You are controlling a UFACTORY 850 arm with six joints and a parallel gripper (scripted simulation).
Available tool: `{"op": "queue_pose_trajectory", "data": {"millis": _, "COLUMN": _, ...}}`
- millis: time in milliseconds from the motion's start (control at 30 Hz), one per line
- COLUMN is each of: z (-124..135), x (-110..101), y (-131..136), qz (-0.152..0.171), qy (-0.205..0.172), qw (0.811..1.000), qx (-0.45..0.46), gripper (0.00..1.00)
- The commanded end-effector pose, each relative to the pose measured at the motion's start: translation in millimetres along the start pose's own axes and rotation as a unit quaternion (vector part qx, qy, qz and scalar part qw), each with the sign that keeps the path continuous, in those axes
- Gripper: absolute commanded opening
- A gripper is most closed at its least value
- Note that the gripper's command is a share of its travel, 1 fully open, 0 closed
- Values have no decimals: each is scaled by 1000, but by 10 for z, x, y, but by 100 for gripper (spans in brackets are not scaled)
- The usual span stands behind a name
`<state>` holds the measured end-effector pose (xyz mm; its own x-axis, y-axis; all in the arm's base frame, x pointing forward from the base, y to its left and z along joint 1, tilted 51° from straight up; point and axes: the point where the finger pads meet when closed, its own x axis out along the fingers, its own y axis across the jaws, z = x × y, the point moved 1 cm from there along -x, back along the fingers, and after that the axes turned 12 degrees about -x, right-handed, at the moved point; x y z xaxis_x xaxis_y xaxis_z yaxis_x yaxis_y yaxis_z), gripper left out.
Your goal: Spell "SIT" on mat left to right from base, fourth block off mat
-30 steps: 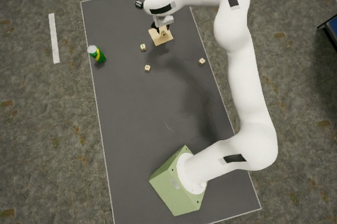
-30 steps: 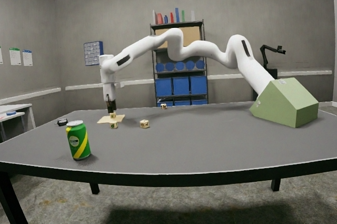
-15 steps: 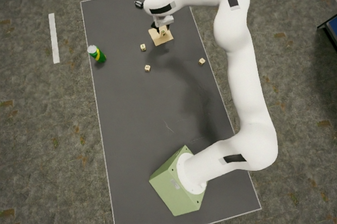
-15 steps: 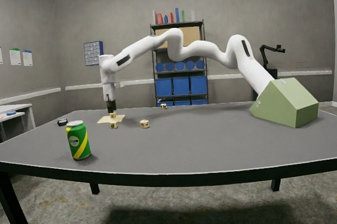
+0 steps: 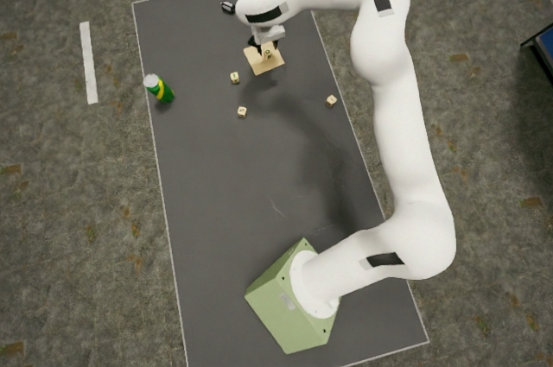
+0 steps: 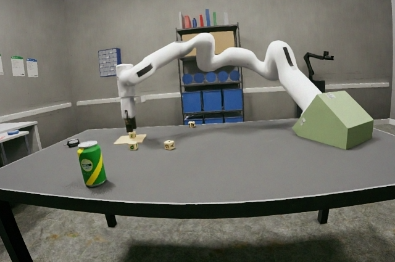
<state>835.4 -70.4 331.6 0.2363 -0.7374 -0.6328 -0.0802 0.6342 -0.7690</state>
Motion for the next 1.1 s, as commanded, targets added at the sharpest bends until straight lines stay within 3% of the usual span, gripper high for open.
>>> {"op": "queue_pose_trajectory", "data": {"millis": 0, "z": 6, "x": -13, "y": -3, "qz": 0, "qy": -1, "qw": 1000, "qx": 0, "gripper": 69}}
{"op": "queue_pose_trajectory", "data": {"millis": 567, "z": 6, "x": 8, "y": -3, "qz": 0, "qy": -1, "qw": 1000, "qx": 0, "gripper": 69}}
{"op": "queue_pose_trajectory", "data": {"millis": 1067, "z": 6, "x": 253, "y": -3, "qz": 0, "qy": -1, "qw": 1000, "qx": 0, "gripper": 69}}
